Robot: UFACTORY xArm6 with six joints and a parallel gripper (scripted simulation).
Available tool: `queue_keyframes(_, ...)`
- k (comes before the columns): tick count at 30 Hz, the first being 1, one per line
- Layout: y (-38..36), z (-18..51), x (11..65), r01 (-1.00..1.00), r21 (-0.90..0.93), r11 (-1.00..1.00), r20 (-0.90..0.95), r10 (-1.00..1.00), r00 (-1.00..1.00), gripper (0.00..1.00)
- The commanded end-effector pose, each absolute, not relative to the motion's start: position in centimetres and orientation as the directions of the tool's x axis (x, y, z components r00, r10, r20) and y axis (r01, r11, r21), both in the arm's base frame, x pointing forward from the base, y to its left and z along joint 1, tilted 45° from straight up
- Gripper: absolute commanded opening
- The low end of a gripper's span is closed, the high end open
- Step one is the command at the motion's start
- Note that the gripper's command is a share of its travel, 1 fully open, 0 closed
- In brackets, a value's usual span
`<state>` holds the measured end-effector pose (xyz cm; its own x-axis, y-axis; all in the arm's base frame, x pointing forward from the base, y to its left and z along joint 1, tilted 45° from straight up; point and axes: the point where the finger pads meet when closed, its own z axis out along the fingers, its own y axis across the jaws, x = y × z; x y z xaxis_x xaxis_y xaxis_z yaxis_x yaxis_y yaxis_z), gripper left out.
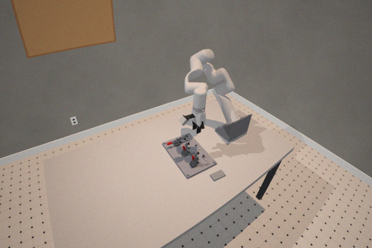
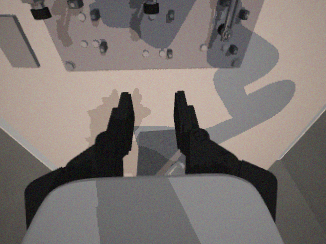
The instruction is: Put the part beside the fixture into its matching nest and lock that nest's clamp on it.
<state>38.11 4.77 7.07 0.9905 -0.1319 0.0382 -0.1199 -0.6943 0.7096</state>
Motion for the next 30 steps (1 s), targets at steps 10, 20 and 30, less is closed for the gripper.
queue_keyframes(10,4.88,7.15,38.22,-0.121,0.708,-0.696,0.041,-0.131,0.991,0.47)
queue_keyframes(20,4.88,7.15,38.22,-0.121,0.708,-0.696,0.041,-0.131,0.991,0.47)
queue_keyframes(30,4.88,7.15,38.22,-0.121,0.708,-0.696,0.041,-0.131,0.991,1.0)
